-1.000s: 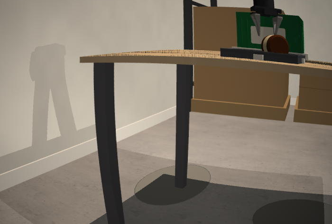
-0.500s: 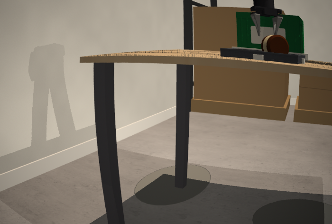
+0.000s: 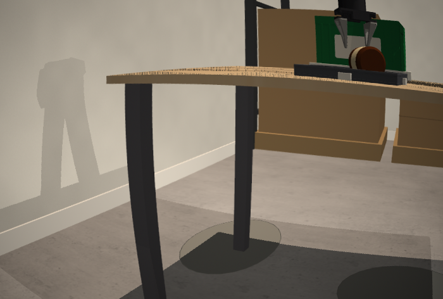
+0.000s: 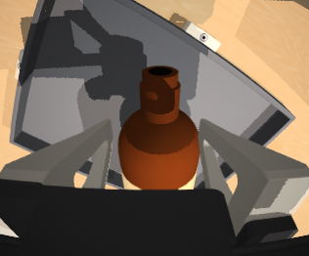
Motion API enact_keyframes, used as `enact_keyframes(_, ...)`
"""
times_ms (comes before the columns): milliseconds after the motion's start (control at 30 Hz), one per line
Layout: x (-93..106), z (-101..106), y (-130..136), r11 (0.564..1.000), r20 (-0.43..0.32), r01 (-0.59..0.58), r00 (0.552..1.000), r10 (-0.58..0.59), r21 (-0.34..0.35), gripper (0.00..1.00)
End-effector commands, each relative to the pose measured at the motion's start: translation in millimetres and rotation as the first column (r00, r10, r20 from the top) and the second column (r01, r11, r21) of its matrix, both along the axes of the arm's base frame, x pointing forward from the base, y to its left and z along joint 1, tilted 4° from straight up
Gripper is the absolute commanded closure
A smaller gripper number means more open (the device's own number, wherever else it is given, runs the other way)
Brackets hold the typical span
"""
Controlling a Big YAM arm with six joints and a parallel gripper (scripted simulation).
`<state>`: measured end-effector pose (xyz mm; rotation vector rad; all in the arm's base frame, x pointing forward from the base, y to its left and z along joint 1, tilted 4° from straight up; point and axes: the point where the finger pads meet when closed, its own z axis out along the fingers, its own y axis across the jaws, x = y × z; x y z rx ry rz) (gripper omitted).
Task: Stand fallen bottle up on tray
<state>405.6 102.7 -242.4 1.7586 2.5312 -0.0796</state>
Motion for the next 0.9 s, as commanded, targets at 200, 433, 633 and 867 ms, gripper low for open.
enact_keyframes(200, 2.5, -9, -3, 1.0, -0.002, -0.005, 1.0, 0.005, 0.003, 0.39)
enact_keyframes(433, -9.1, -11, -6, 1.0, -0.017, -0.004, 1.0, 0.004, -0.001, 0.39)
enact_keyframes(633, -4.5, -10, -5, 1.0, -0.007, -0.005, 1.0, 0.005, 0.002, 0.39)
enact_keyframes(867, -6.1, -10, -5, 1.0, -0.013, -0.005, 1.0, 0.005, 0.0, 0.39)
